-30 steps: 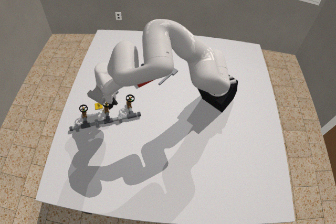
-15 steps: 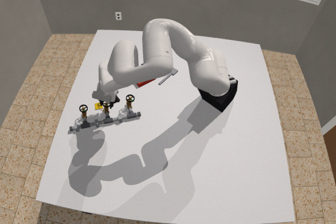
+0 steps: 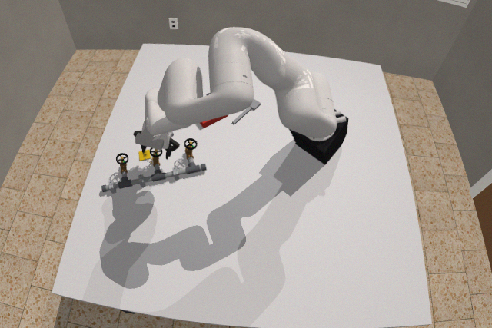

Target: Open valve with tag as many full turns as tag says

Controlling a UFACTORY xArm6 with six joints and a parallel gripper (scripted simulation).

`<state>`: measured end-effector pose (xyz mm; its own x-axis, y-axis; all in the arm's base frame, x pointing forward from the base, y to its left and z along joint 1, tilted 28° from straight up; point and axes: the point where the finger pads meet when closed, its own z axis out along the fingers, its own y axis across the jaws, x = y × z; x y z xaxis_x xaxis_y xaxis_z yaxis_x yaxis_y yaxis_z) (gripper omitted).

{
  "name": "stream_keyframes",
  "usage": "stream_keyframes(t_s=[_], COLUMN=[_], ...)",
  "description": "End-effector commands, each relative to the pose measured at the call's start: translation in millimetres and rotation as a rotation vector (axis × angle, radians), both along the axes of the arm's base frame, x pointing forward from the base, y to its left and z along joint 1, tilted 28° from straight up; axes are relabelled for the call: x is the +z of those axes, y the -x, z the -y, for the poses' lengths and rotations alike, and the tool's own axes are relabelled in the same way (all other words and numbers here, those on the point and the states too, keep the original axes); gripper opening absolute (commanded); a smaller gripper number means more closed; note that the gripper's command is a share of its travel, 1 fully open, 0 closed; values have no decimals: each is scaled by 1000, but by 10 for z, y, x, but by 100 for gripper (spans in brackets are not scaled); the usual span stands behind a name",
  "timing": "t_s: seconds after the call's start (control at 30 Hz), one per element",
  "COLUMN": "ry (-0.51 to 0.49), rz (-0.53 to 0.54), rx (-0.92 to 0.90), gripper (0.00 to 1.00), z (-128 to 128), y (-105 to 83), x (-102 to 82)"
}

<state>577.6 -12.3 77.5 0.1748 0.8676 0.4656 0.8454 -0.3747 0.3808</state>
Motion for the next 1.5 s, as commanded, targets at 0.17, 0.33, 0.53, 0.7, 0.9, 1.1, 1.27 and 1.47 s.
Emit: stream_keyframes(t_s=[0.17,0.33,0.53,0.7,0.9,1.1,1.27,1.47], ry=[1,1,-15,-40,-143,-315,-401,-592], rz=[4,4,-6,-23,-89,-200,-250,-355], rx=[-1,-1,-25,-66,-228,-498,-630,-918], gripper=[100,100,100,100,100,100,100,100], z=[7,7,7,7,7,7,7,7], y=[-11,-11,-11,-11,-11,-11,-11,-11], x=[18,18,18,18,18,18,18,19])
